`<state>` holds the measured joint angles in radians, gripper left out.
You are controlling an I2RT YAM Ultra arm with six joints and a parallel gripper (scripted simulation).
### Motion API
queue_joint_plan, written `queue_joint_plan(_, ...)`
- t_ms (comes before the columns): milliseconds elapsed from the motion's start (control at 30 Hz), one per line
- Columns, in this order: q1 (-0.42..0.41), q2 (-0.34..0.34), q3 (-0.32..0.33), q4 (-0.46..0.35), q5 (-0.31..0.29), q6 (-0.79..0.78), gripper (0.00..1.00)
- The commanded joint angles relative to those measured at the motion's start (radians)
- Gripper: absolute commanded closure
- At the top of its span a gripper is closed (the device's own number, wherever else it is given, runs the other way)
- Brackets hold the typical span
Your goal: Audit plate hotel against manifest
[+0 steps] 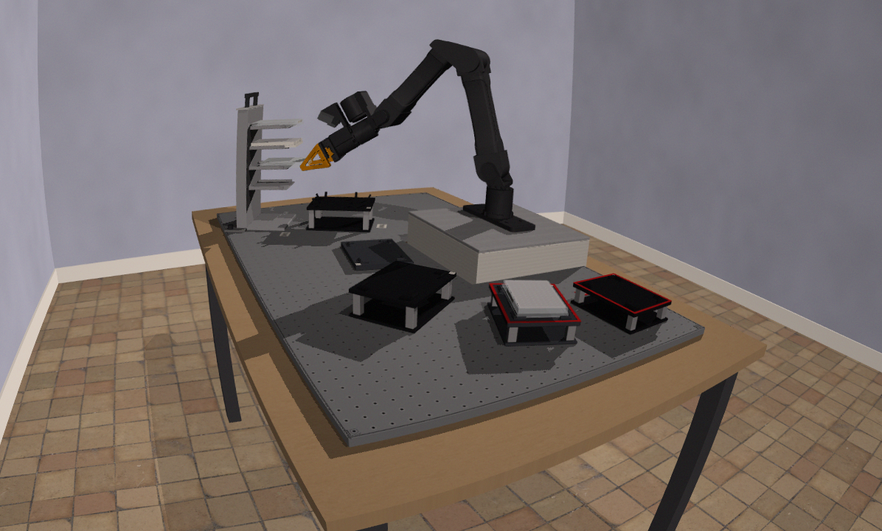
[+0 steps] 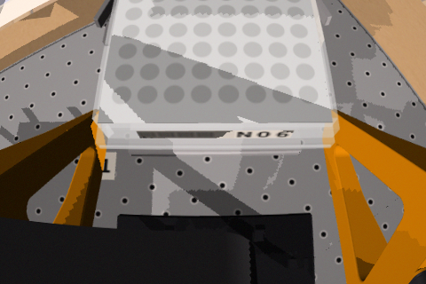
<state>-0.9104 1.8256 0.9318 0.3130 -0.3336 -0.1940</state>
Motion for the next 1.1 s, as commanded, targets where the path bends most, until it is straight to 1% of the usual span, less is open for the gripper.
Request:
queue_joint_plan(0,-0.012,-0.04,-0.017,0.016,-0.013,-0.007,0.14)
queue_joint_plan(33,-0.012,-0.04,-0.017,0.016,-0.013,-0.007,0.14)
queue_joint_plan(67,-0.009,-0.046,0.002,0.016,-0.015,-0.005,0.14)
queue_joint_plan(100,-0.014,-0.049,-0.027,0.019,-0.016,-0.007,0.14)
queue_joint_plan(533,-0.035,-0.102,-0.094,0.026,-0.033,-0.021,0.14)
queue_joint_plan(600,-0.035,-0.102,-0.094,0.026,-0.033,-0.021,0.14)
queue_joint_plan(633,-0.034,-0.108,-0.069,0.026,-0.034,-0.019,0.14)
queue_joint_plan(667,-0.039,-0.11,-0.104,0.028,-0.036,-0.021,0.14)
queue_joint_plan(1067,-0.06,-0.16,-0.162,0.03,-0.053,-0.035,0.14)
